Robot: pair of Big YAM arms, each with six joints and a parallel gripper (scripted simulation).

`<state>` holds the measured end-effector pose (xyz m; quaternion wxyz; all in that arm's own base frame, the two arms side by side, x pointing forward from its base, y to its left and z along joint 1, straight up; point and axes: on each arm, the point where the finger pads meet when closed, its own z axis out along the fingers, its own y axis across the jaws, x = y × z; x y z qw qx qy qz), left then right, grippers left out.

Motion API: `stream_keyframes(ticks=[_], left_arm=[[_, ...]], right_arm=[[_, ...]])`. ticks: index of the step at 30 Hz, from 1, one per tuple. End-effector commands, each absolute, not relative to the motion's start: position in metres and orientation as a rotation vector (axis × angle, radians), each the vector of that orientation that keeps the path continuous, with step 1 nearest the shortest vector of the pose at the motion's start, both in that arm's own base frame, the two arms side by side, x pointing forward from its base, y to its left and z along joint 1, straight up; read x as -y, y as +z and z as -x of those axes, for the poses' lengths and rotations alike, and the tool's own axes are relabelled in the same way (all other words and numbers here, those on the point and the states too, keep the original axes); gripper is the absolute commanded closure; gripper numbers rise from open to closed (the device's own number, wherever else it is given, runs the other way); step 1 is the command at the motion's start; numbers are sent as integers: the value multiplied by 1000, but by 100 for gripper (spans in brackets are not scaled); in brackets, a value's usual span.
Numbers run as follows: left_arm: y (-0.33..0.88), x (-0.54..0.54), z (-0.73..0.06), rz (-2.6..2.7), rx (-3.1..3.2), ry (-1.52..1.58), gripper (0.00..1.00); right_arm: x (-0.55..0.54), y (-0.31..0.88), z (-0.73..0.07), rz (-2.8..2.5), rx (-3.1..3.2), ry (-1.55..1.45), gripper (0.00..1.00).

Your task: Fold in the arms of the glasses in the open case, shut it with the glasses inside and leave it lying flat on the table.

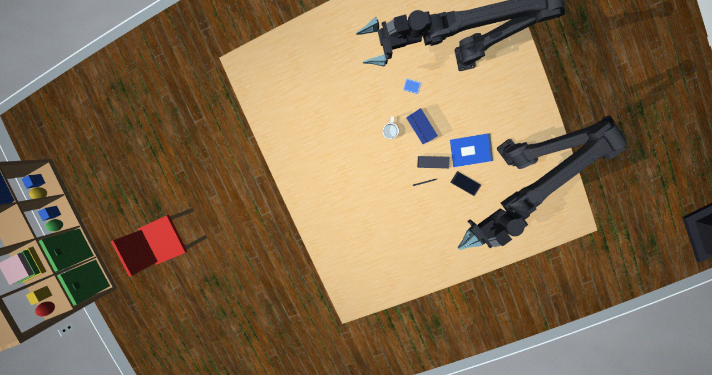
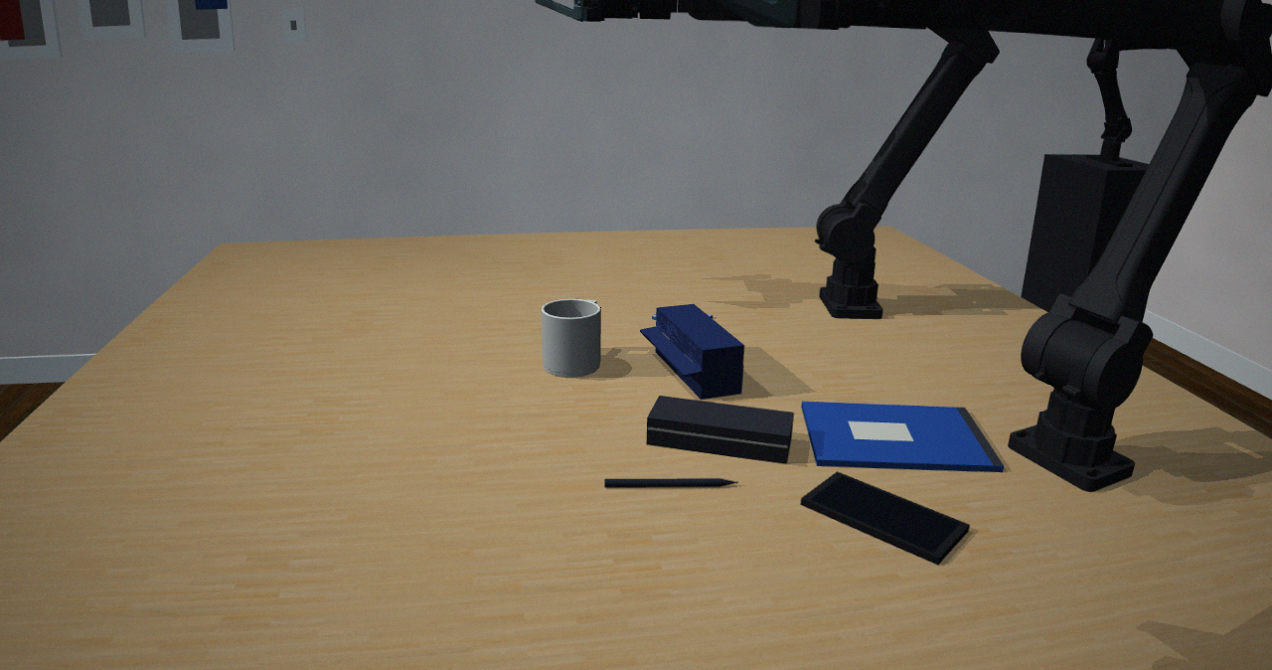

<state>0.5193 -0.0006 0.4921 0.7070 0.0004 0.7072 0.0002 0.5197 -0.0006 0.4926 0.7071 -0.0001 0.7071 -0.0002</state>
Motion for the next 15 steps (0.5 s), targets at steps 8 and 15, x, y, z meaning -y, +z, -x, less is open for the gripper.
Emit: stream_keyframes(ticks=[8, 15], left_arm=[[546, -4, -521, 18, -1476, -9, 100], [546, -4, -521, 18, -1475, -9, 100]], right_arm=[[-5, 514, -513, -8, -1522, 20, 0], [-5, 515, -513, -7, -1519, 21, 0]])
